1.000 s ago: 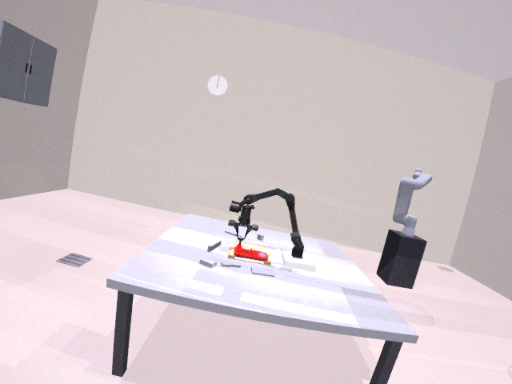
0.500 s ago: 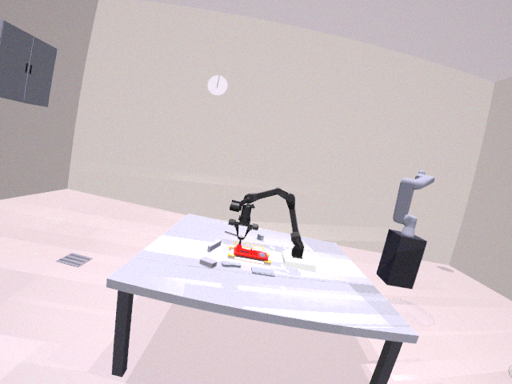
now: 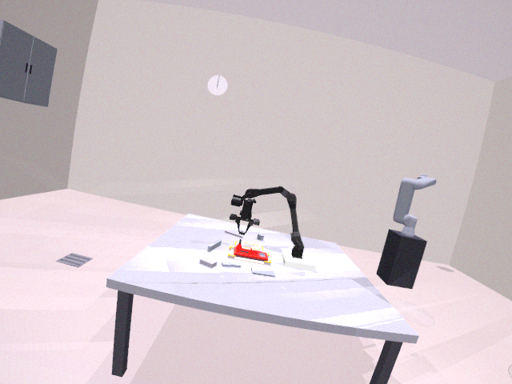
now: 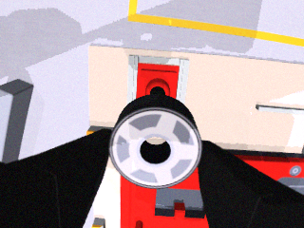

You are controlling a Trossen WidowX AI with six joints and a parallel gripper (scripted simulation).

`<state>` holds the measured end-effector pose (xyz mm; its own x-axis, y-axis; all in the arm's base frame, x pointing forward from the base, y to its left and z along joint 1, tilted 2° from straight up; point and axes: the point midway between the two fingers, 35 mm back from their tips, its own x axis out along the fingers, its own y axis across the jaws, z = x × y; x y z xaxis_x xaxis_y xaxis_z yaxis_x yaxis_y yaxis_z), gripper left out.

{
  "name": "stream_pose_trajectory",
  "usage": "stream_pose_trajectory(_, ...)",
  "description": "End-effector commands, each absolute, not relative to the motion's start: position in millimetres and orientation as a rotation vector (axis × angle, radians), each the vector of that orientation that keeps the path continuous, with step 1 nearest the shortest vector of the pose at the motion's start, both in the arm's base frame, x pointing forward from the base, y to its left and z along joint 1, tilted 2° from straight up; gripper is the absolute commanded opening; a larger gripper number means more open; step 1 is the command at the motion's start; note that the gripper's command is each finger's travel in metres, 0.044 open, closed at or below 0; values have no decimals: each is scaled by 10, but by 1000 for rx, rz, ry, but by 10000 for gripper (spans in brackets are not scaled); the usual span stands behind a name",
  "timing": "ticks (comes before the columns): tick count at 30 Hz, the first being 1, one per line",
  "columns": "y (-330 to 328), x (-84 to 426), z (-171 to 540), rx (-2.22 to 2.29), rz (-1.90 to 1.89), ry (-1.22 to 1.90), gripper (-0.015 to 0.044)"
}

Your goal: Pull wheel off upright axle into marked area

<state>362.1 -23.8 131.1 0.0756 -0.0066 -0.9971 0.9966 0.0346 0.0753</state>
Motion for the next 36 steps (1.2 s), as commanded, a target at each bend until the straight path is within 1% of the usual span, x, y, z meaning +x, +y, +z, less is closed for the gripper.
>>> stream_pose_trajectory(1,-278,3604,1290,1211,-1136,1167,0)
stream_pose_trajectory(19,-1198,3046,1329,1200,-1148,1159,0)
stream_pose_trajectory(24,-1227,3022,1307,1199,-1149,1159,0)
stream_pose_trajectory(36,-1241,3059,988,1199,-1149,1159,0)
